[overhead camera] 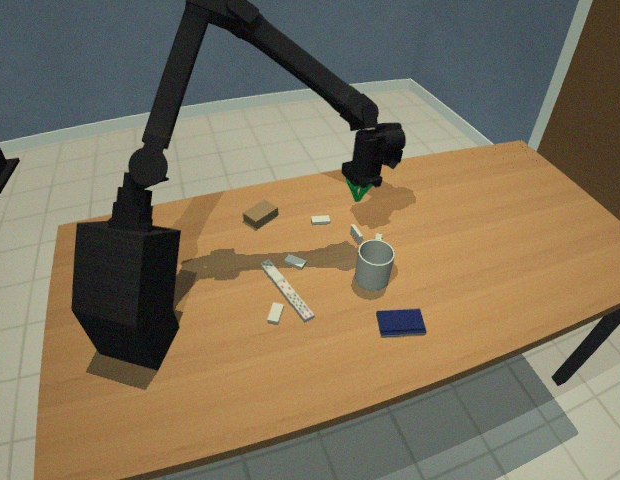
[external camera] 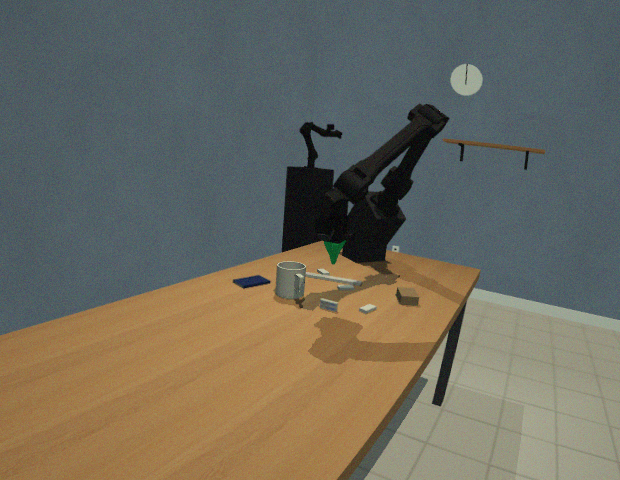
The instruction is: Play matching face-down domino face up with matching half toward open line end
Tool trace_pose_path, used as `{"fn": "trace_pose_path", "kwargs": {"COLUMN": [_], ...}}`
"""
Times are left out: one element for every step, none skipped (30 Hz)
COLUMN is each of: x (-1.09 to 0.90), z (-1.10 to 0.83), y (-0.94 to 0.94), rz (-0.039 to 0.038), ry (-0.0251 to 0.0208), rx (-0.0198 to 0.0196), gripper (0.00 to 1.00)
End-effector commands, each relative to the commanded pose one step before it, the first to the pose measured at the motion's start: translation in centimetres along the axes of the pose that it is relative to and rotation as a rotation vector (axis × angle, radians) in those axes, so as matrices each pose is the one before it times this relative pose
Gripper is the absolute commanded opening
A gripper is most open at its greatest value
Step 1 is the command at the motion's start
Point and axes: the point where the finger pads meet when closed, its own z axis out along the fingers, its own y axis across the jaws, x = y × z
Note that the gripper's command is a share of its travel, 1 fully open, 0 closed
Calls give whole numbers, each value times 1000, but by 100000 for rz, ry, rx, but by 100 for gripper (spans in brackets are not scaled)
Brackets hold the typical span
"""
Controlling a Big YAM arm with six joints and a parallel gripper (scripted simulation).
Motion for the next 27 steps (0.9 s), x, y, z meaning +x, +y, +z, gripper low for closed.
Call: {"fn": "trace_pose_path", "kwargs": {"x": [-693,0,-286,-670,-666,-662,-659,-655,-651,-647,-642,-638,0,0,0,0,0,0,0,1933,-260,-260,-259,-259,-259,-258,-258], "z": [-641,0,574,395,401,408,414,420,427,433,439,445,0,0,0,0,0,0,0,963,59,60,61,62,63,64,65], "y": [100,0,-122,-28,-22,-17,-12,-6,-1,4,10,15,0,0,0,0,0,0,0,-264,65,66,67,67,68,68,69], "rz": [-643,0,1170,750,750,750,750,750,750,750,750,750,0,0,0,0,0,0,0,-899,216,216,216,216,216,216,216], "ry": [-1655,0,-302,-959,-959,-959,-959,-959,-959,-959,-959,-959,0,0,0,0,0,0,0,4112,-357,-357,-357,-357,-357,-357,-357], "rx": [245,0,59,105,105,105,105,105,105,105,105,105,0,0,0,0,0,0,0,-302,19,19,19,19,19,19,19], "gripper": [0,0,0,0,0,0,0,0,0,0,0,0,0,0,0,0,0,0,0,0,0,0,0,0,0,0,0]}}
